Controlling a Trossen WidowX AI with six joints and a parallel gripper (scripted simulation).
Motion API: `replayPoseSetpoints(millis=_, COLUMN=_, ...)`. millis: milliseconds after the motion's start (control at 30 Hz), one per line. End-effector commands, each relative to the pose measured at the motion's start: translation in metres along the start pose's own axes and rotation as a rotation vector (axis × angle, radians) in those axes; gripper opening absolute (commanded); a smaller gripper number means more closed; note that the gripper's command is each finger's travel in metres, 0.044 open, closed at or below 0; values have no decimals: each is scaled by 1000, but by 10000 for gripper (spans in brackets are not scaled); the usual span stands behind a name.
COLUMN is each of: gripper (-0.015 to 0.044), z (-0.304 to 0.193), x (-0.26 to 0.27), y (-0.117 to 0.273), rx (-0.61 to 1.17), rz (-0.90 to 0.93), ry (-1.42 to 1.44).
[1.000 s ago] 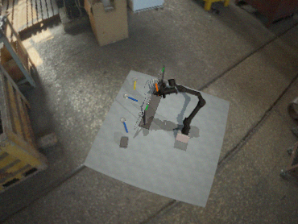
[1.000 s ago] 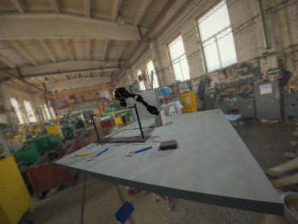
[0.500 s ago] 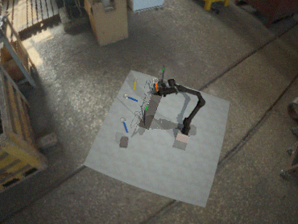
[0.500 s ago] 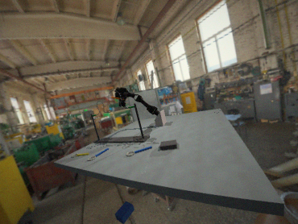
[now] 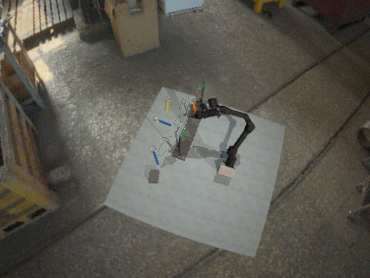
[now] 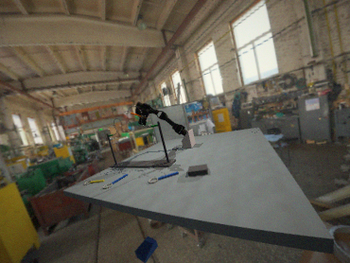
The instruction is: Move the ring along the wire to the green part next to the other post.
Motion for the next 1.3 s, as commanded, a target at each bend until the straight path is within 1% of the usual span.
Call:
replayPoseSetpoints(millis=0, gripper=-150, z=-1, x=-1, y=-1, rx=0, rz=-32, ry=56)
replayPoseSetpoints(millis=1267, gripper=-150, z=-3, x=-7, y=-2, rx=-26, rz=-279, ry=496)
Point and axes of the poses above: the point midway between the two fingers, 35 mm back from their tips, its own y axis back along the fingers, its own x axis across the jaws, z = x × y, the point moved 5 cm from there along y, back along the fingers, and after that the axes turned 7 degrees about y, right-handed, at the moved point
